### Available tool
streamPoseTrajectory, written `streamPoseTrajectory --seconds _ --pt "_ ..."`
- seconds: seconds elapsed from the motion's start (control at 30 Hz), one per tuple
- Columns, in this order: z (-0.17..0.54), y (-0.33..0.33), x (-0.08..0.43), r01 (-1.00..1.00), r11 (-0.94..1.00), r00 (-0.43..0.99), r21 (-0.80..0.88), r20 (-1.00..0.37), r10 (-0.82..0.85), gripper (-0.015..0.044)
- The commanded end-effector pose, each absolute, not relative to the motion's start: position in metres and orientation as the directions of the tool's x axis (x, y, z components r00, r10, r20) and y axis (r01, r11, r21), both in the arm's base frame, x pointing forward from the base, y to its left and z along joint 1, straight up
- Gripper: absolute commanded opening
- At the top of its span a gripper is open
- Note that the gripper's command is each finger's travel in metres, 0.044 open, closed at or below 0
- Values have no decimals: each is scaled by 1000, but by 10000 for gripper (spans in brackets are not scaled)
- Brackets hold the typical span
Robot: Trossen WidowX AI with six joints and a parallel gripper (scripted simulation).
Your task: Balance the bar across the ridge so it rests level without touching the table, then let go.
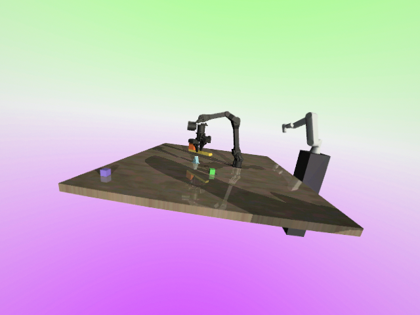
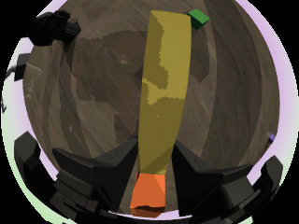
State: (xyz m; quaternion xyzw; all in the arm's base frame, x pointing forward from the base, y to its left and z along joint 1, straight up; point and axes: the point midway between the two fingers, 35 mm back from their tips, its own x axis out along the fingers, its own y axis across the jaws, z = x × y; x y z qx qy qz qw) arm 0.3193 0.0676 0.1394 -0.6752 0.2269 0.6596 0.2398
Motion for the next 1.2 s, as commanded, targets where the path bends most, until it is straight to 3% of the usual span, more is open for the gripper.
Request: streamPoseTrajectory --seconds 0.0,1.17 --pt "134 66 319 -619 -785 31 -24 -1000 6 0" --pt "112 64 317 -618 -786 30 -24 -1000 6 0"
